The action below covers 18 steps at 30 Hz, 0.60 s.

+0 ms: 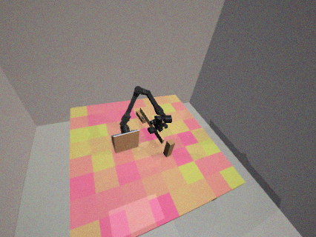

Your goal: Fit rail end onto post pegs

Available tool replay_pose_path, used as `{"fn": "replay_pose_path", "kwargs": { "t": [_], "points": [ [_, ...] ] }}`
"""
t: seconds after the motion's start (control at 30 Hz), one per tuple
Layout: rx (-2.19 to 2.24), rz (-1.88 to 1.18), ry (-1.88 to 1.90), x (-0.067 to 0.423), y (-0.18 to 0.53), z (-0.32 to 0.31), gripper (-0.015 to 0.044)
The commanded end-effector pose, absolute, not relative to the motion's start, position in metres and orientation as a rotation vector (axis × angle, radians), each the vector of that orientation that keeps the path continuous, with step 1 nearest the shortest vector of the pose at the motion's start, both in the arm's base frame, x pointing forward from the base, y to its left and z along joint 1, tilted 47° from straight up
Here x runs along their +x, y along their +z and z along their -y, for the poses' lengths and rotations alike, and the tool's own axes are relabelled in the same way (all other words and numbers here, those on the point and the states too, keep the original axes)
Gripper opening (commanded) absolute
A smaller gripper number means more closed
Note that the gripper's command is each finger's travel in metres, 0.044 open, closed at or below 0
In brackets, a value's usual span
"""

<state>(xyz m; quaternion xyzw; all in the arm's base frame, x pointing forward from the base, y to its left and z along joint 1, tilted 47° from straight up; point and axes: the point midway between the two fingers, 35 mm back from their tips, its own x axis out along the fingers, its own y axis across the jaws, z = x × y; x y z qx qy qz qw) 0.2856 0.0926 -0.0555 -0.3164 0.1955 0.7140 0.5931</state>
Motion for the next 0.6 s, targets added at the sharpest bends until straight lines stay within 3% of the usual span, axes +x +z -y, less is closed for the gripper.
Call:
{"fn": "replay_pose_path", "kwargs": {
  "t": [0.0,0.57],
  "points": [
    [-0.735,-0.444,1.653,0.2874,-0.0520,-0.0900,0.0000],
    [-0.734,-0.444,1.653,0.2861,-0.0549,-0.0929,0.0000]
  ]
}}
